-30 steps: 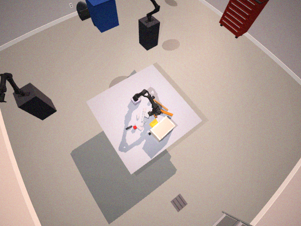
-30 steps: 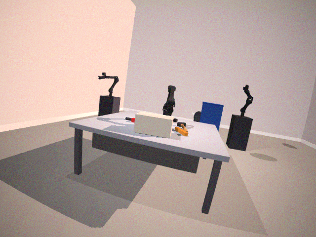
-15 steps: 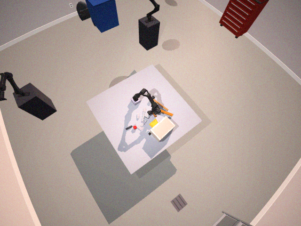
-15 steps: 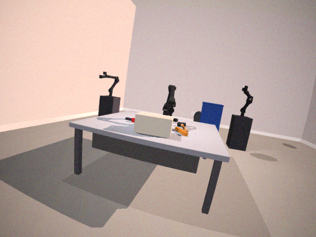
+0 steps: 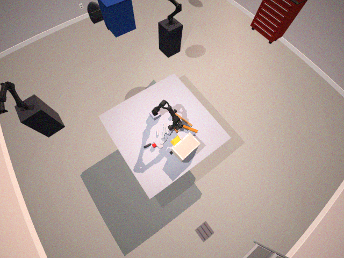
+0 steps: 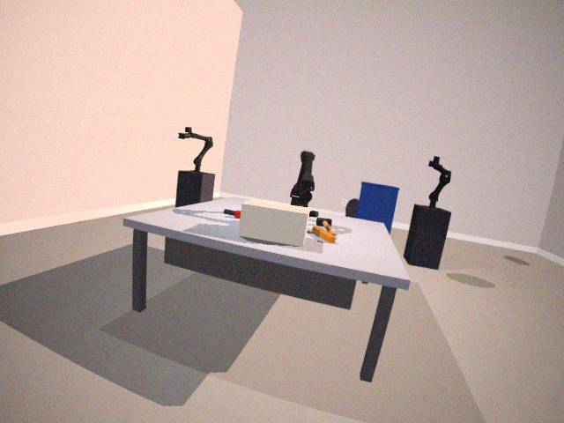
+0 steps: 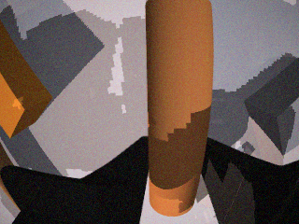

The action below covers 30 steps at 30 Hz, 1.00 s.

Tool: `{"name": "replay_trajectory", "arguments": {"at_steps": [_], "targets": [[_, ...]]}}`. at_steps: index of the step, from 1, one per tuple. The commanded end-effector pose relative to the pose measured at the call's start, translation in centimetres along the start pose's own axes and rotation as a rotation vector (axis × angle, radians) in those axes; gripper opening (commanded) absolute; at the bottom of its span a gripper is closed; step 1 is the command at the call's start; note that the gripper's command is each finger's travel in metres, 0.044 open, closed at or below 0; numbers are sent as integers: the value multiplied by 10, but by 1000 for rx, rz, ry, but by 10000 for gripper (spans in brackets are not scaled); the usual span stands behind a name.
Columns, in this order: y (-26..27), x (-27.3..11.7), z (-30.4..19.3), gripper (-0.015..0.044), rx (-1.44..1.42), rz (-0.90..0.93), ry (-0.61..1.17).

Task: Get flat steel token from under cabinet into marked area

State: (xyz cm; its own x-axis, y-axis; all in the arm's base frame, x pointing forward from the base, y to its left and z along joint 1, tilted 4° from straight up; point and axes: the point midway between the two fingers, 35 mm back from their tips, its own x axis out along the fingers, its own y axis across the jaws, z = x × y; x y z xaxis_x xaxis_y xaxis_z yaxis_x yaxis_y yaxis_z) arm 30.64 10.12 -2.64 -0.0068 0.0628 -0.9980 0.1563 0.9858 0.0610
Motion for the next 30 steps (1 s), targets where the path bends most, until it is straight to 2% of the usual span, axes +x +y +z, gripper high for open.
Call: {"name": "replay_trajectory", "arguments": {"at_steps": [1,30], "targets": [[0,1,-7,0,1,-1,4],[1,1,-43,0,1,-1,7]]}}
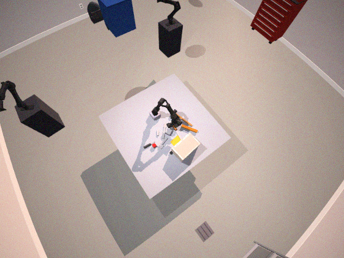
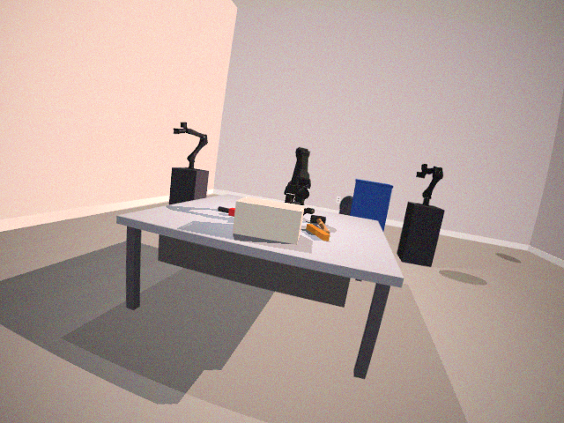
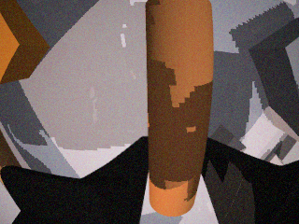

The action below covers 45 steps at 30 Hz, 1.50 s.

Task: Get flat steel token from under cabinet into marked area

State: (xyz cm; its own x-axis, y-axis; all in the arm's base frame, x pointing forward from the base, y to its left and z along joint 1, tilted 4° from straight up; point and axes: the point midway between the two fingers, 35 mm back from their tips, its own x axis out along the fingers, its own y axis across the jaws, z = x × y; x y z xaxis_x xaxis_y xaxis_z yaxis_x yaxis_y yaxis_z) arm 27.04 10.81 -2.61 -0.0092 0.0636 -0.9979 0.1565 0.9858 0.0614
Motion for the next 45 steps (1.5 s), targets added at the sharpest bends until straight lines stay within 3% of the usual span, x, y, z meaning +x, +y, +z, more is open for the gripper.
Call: {"name": "replay_trajectory", "arguments": {"at_steps": [1,34,45], "targets": [[0,1,-8,0,1,-1,4],[3,1,-54,0,1,-1,8],[6,0,-49,0,39,1,4]]}}
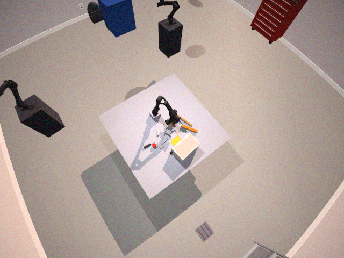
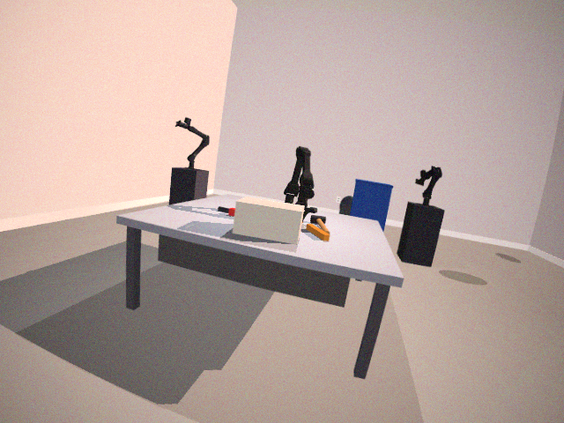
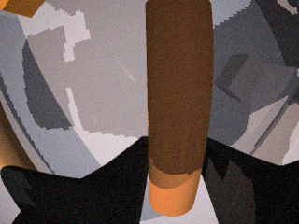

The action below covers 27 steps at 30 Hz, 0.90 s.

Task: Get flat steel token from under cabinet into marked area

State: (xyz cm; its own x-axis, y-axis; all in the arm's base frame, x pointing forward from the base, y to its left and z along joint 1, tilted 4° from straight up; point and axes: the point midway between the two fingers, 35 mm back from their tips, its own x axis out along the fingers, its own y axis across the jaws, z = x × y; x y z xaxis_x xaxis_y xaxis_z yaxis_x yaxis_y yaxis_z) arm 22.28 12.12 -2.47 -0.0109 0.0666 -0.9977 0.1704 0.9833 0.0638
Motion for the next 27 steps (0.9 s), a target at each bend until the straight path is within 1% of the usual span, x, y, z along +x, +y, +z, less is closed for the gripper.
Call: {"name": "replay_trajectory", "arguments": {"at_steps": [1,27], "targets": [[1,0,0,0,31,-2,2],[30,-3,-5,0,87,-1,5]]}}
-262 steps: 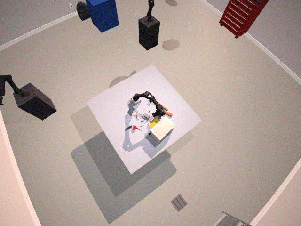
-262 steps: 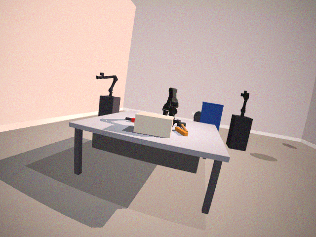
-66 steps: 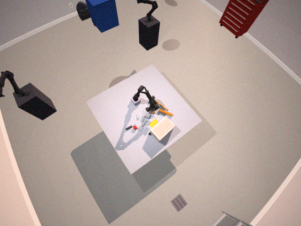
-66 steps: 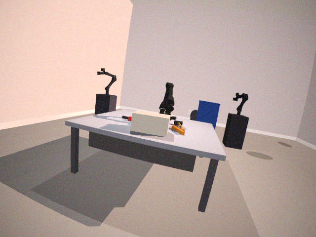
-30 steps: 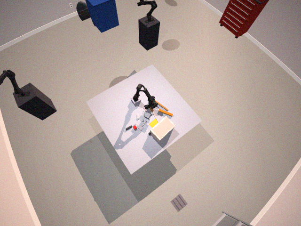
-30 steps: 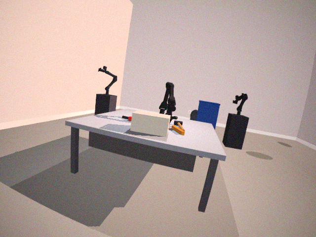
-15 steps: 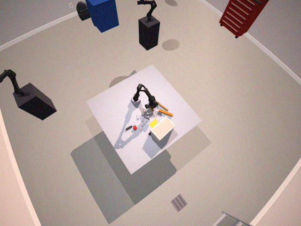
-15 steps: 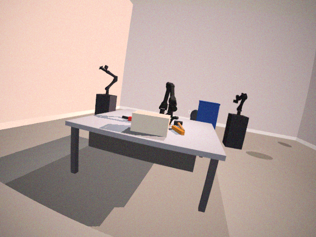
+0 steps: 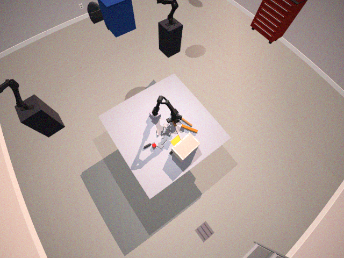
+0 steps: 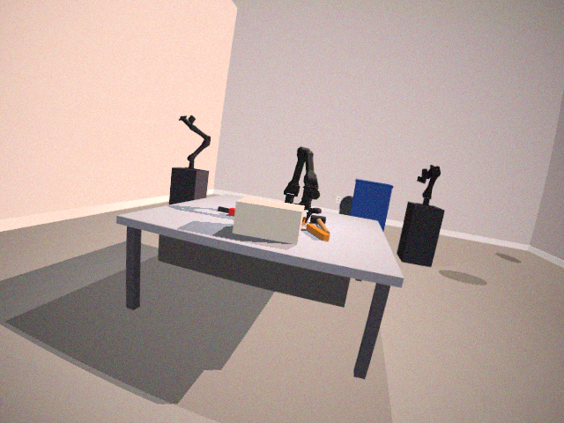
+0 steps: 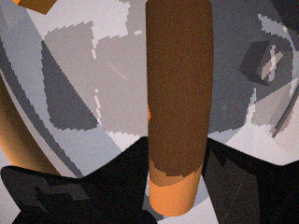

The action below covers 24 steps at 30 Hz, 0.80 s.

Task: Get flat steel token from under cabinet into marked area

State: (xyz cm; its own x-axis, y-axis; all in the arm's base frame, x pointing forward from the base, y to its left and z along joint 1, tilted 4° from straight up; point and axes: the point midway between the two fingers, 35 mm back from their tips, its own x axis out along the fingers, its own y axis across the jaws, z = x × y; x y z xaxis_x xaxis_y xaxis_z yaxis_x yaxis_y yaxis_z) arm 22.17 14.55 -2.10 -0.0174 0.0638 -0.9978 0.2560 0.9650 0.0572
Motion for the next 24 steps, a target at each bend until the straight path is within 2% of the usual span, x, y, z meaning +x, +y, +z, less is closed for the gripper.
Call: {"name": "replay_trajectory", "arguments": {"at_steps": [1,17,24], "targets": [[7,-1,-1,0,0,4,0],[23,-1,-6,0,11,5,1],[20,-1,-6,184,13,1,3]]}}
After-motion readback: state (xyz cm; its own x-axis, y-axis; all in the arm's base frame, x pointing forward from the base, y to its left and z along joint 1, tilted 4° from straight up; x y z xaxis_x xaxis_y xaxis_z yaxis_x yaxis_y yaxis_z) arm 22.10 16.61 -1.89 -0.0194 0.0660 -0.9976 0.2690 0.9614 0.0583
